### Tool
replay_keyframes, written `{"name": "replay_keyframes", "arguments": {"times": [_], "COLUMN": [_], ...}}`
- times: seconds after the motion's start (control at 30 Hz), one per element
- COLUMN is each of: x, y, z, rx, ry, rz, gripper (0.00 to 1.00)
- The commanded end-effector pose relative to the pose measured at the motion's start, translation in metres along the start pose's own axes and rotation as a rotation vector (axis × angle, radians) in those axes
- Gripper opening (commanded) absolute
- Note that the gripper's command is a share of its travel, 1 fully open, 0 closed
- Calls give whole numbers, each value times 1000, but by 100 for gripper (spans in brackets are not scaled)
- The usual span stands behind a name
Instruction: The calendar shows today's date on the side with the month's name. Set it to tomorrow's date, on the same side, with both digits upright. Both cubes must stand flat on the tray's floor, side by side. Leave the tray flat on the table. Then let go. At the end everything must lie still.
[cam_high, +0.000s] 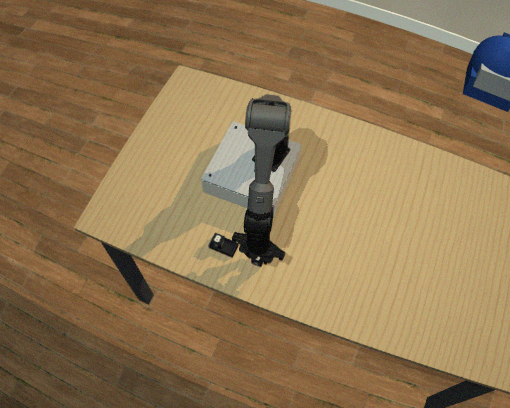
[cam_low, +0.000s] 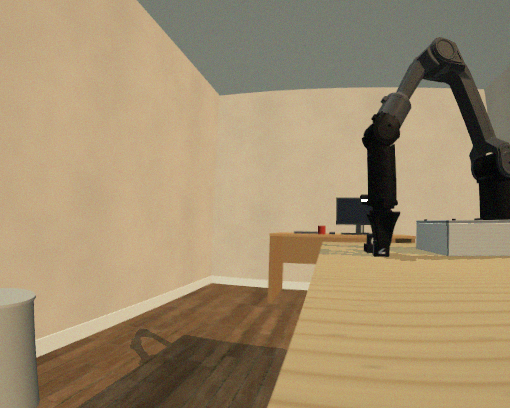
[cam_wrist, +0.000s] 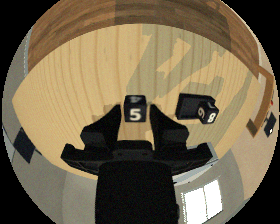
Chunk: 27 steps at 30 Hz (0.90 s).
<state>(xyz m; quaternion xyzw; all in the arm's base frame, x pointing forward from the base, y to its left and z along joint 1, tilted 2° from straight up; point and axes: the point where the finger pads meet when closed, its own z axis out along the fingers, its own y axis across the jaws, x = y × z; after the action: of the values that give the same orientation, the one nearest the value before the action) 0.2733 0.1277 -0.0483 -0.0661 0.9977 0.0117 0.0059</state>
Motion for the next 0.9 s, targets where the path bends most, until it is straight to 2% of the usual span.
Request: {"name": "replay_keyframes", "arguments": {"times": [0.0, 0.1, 0.57, 0.87], "x": [-2, -1, -1, 0], "y": [1, 0, 0, 0], "z": [-8, -11, -79, -85], "rx": [-1, -1, -1, 0], "ry": [-6, -5, -6, -3], "rz": [-1, -1, 0, 0], "gripper": [59, 59, 59, 59]}}
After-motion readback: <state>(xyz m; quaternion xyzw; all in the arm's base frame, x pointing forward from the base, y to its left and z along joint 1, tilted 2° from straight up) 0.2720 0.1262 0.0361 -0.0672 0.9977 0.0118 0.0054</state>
